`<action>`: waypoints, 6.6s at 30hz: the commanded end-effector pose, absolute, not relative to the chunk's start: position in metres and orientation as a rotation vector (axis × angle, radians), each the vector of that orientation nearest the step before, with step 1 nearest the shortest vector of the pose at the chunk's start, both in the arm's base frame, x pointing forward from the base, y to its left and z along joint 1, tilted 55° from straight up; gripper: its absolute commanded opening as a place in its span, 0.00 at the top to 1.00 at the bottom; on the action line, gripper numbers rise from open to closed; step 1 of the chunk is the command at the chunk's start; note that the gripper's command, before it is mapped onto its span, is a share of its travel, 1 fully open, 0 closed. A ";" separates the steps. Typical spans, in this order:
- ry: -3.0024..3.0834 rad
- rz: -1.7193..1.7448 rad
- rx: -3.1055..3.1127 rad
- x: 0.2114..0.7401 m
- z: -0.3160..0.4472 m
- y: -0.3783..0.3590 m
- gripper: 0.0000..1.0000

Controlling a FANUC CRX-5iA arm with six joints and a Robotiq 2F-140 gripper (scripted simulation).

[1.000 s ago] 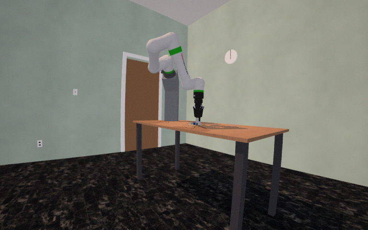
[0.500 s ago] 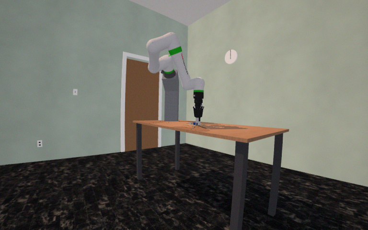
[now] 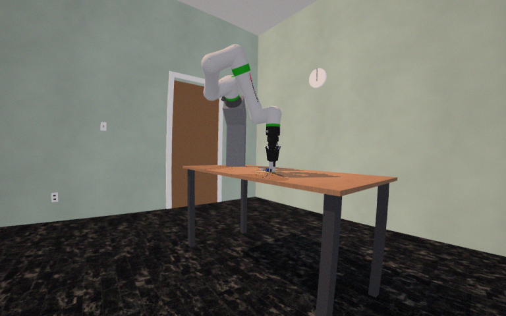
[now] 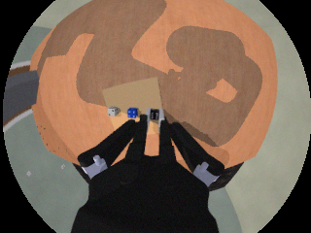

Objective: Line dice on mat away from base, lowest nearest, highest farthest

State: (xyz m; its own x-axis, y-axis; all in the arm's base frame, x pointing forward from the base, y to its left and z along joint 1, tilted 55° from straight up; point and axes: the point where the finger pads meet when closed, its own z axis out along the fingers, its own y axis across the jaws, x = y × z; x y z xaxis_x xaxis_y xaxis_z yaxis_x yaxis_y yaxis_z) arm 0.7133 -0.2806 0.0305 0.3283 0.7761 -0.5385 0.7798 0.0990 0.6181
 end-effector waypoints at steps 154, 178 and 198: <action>1.425 -0.005 1.650 0.628 0.123 -0.180 0.00; 1.425 -0.005 1.650 0.628 0.123 -0.180 0.00; 1.425 -0.005 1.650 0.628 0.123 -0.180 0.00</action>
